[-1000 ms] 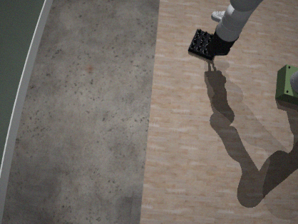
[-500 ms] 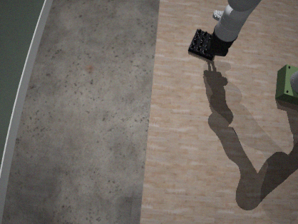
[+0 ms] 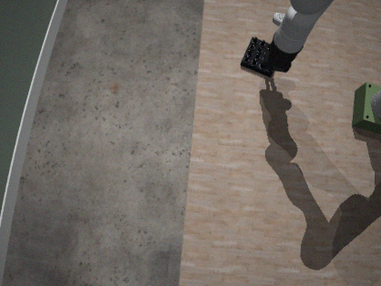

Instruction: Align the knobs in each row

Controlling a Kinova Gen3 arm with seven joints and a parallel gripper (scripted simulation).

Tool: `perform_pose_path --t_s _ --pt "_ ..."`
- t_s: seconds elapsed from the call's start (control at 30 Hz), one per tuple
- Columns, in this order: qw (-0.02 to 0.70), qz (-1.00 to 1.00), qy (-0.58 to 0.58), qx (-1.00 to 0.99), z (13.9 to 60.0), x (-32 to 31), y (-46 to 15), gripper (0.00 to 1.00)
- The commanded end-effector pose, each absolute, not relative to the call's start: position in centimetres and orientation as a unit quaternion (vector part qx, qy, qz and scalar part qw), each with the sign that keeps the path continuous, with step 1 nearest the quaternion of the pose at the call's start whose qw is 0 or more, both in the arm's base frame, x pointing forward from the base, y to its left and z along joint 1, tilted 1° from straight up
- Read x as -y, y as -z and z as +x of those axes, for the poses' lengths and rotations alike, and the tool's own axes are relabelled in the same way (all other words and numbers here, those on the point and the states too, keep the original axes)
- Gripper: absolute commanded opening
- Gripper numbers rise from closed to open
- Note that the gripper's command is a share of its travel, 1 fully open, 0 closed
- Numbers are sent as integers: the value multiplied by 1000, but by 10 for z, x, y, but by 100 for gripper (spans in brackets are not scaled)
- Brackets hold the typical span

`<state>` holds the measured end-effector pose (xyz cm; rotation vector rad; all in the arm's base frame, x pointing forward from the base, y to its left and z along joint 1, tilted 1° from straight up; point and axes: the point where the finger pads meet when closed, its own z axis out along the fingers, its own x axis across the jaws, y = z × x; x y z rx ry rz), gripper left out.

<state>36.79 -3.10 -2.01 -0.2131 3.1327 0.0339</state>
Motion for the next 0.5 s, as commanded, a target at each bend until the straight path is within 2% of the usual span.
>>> perform_pose_path --t_s 0.0,0.4,0.43,0.47 --pt "1 -61 -11 -998 370 30 20 30" --pt "1 -61 -11 -998 370 30 20 30" --pt "1 -61 -11 -998 370 30 20 46" --pt "1 -61 -11 -998 370 30 20 46"
